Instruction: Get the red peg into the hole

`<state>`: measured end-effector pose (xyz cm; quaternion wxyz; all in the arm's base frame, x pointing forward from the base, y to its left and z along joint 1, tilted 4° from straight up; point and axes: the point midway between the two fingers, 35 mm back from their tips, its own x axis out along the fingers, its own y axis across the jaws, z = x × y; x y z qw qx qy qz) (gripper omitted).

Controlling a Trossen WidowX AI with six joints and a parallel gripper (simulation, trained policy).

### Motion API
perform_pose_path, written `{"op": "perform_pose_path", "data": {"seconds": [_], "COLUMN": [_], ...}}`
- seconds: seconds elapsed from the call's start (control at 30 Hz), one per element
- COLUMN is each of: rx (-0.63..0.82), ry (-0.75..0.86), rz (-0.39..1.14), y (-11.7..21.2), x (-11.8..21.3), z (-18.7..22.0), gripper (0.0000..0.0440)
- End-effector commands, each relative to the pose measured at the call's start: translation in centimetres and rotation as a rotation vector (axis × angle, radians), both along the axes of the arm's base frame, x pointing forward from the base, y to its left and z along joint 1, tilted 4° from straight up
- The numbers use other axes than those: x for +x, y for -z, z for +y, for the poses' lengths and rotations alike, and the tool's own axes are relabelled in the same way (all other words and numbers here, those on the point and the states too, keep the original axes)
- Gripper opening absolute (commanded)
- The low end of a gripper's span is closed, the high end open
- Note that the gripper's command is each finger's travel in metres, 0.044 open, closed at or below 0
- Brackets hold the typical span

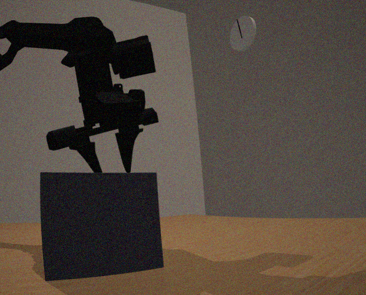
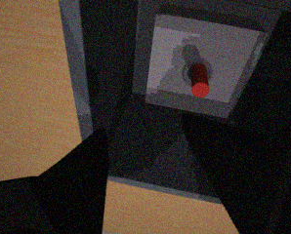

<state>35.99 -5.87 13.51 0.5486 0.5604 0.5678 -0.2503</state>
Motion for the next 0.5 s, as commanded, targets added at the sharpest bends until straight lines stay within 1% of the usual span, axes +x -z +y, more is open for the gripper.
{"op": "perform_pose_path", "data": {"seconds": [0.0, 0.47], "rx": [0.006, 0.017], "ry": [-0.005, -0.048], "rz": [-0.024, -0.112], "y": [-0.8, -1.9], "x": [0.4, 1.9], "z": [-0.5, -1.9], "gripper": [0.0226, 0.0208]}}
